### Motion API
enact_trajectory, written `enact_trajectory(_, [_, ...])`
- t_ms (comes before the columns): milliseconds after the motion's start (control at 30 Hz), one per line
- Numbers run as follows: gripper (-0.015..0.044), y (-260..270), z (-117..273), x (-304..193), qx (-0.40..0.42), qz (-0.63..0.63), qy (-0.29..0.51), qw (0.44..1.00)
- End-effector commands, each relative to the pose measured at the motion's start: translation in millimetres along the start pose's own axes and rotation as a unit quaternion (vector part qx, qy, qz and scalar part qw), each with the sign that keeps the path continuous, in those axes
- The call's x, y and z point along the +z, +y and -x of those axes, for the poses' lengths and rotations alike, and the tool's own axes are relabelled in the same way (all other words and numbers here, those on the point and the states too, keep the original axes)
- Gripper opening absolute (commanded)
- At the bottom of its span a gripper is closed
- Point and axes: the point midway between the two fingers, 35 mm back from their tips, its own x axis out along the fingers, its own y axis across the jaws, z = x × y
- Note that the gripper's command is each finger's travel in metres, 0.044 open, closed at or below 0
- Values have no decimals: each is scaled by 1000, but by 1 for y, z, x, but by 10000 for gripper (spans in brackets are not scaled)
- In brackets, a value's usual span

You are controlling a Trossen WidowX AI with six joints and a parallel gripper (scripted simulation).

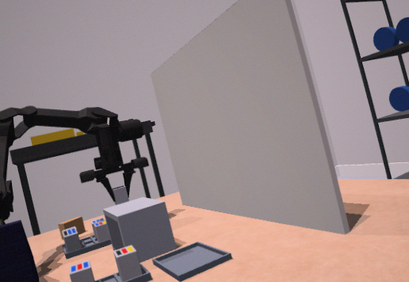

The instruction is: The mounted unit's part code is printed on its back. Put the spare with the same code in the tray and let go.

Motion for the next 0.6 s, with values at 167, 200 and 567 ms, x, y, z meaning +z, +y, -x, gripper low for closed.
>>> enact_trajectory(167, [0, 2, 8, 4, -4, 7, -3, 1000])
enact_trajectory(200, [0, 2, 8, 4, -4, 7, -3, 1000])
enact_trajectory(567, [0, 0, 22, 2, -1, 3, 0, 1000])
